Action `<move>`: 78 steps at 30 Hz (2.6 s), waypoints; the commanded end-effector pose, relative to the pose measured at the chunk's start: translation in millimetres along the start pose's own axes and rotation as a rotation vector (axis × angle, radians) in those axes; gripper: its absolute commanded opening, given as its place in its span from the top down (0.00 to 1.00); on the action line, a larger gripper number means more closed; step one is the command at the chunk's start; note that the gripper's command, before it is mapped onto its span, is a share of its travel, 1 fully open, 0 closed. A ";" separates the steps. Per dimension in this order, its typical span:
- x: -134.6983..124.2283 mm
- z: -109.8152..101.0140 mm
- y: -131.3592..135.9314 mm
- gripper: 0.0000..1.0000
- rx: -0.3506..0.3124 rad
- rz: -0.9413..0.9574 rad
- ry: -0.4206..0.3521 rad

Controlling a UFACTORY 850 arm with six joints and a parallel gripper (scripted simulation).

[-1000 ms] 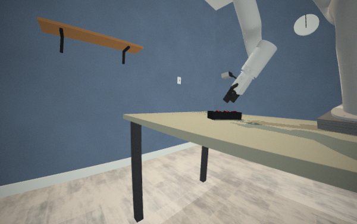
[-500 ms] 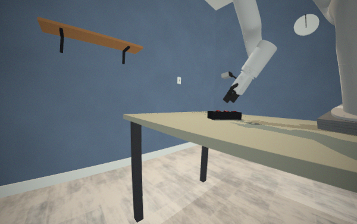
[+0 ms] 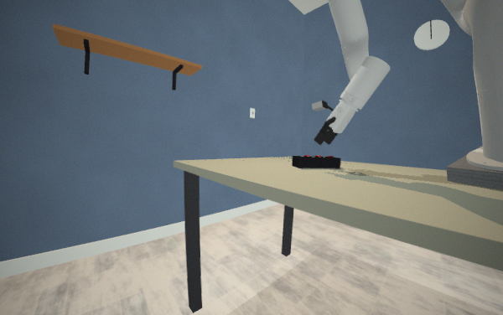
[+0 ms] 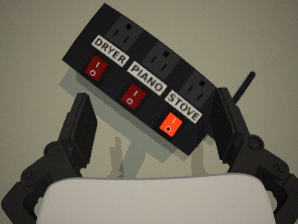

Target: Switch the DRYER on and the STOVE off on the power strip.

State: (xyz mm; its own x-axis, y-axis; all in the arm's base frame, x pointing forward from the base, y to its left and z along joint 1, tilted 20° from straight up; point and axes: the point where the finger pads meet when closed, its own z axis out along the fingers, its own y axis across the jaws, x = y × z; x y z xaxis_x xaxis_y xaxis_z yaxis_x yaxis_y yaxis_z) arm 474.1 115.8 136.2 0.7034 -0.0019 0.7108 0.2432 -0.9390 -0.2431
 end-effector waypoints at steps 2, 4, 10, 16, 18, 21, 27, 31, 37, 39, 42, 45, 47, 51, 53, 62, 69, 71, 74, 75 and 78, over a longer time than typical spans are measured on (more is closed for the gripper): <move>0.7 0.0 0.0 0.00 0.000 0.000 0.001; 0.7 0.0 0.0 0.00 0.000 0.000 0.001; 0.7 0.0 0.0 0.00 0.000 0.000 0.001; 2.1 0.7 -3.0 0.00 0.014 -0.028 -0.002; 4.1 1.6 -7.5 0.00 0.035 -0.071 -0.007; 7.0 2.9 -14.6 0.00 0.069 -0.141 -0.013; 14.7 4.6 -34.5 0.00 0.172 -0.370 -0.029; 18.4 4.1 -45.6 0.00 0.238 -0.530 -0.035; 22.8 0.9 -59.7 0.00 0.348 -0.819 -0.038; 22.8 0.9 -59.7 0.00 0.348 -0.819 -0.038; 24.8 -2.9 -65.2 0.00 0.423 -1.038 -0.035; 25.6 -5.2 -66.5 0.00 0.460 -1.153 -0.033; 25.6 -5.2 -66.5 0.00 0.460 -1.153 -0.033; 27.2 -10.1 -65.4 0.00 0.532 -1.391 -0.025; 28.2 -12.6 -63.1 0.00 0.567 -1.511 -0.021; 32.9 -20.0 -50.0 0.00 0.662 -1.867 -0.007; 40.8 -26.2 -30.8 0.00 0.744 -2.194 0.003; 40.8 -26.2 -30.8 0.00 0.745 -2.195 0.003; 44.1 -28.0 -23.9 0.00 0.769 -2.294 0.006; 47.6 -29.6 -17.0 0.00 0.792 -2.387 0.007; 51.3 -31.1 -10.3 0.00 0.813 -2.472 0.008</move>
State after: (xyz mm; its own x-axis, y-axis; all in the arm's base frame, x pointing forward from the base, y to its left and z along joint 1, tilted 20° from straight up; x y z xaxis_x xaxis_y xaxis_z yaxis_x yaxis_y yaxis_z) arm 481.3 126.7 191.5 -0.9111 0.4041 0.0808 0.3882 0.7758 0.4975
